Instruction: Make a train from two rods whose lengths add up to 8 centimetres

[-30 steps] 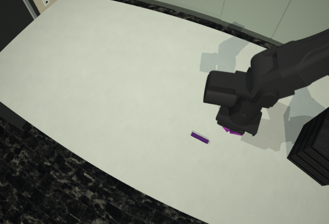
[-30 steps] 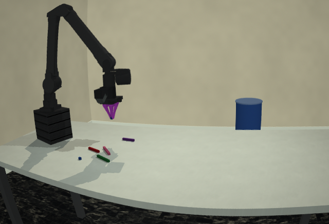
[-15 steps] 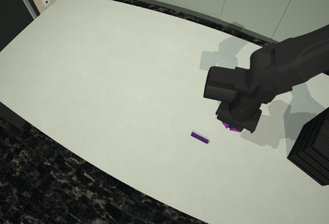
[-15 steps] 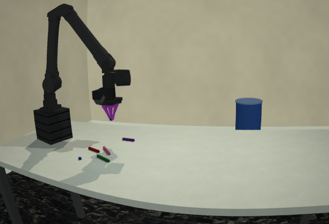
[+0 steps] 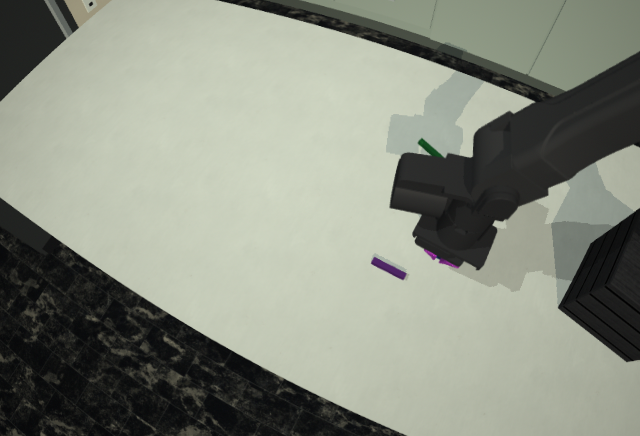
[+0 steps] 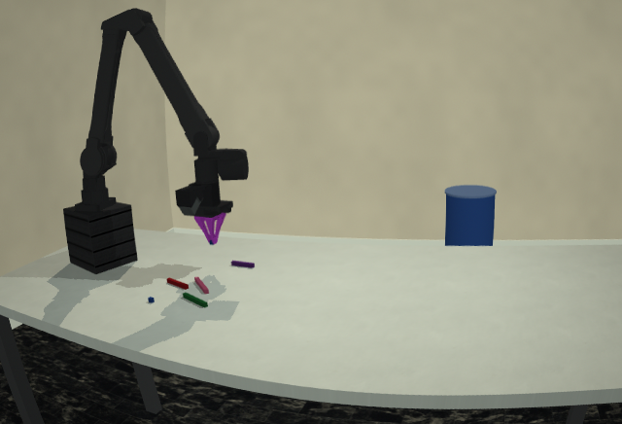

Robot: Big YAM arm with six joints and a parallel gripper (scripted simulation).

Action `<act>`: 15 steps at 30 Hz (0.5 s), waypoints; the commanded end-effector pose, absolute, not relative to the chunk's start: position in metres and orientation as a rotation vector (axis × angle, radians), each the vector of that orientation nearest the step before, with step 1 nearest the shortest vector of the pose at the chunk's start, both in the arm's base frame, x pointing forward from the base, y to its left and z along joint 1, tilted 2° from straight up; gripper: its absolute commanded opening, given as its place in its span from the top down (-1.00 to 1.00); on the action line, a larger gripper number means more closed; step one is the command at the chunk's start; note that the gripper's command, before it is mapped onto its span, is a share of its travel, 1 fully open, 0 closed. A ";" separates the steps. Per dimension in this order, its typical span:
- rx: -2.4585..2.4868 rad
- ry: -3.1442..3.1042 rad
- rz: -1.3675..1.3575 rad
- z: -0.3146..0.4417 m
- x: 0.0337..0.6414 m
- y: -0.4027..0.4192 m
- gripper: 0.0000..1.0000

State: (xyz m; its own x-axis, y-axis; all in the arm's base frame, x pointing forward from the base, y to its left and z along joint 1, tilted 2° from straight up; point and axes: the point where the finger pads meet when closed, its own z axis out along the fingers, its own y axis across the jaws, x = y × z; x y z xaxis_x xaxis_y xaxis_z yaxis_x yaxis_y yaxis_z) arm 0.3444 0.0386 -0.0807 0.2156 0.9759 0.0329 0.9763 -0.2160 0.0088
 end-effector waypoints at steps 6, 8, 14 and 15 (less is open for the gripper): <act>-2.439 -1.960 -0.044 -0.117 0.342 0.042 0.91; -2.440 -1.960 -0.046 -0.120 0.343 0.042 0.91; -2.446 -1.958 -0.054 -0.128 0.347 0.042 0.91; -2.445 -1.959 -0.055 -0.129 0.347 0.042 0.91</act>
